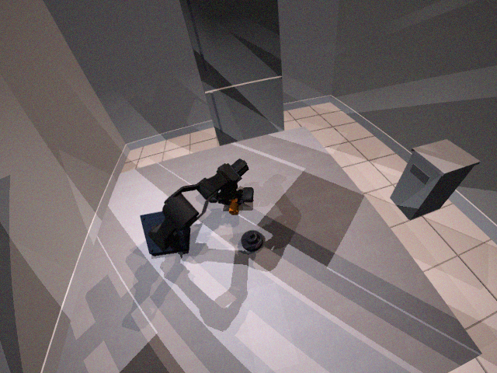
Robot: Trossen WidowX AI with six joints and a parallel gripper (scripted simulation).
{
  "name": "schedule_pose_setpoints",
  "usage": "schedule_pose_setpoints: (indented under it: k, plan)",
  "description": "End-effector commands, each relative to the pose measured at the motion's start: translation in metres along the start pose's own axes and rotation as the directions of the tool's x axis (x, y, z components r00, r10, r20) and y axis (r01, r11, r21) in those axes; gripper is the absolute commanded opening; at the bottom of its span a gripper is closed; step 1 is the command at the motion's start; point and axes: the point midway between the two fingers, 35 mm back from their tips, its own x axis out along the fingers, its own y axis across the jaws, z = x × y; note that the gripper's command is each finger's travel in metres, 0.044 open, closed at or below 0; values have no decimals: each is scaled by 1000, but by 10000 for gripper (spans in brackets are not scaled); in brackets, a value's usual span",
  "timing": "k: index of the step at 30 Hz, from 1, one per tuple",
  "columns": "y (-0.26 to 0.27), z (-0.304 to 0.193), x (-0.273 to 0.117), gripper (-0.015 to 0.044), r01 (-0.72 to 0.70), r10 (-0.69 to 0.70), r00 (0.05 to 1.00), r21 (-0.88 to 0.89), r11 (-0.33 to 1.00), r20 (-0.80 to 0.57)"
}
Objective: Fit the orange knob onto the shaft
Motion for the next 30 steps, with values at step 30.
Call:
schedule_pose_setpoints:
  k: [30]
  plan:
    - [1,-33,-16,180,-3,7,844,-8,1000,537]
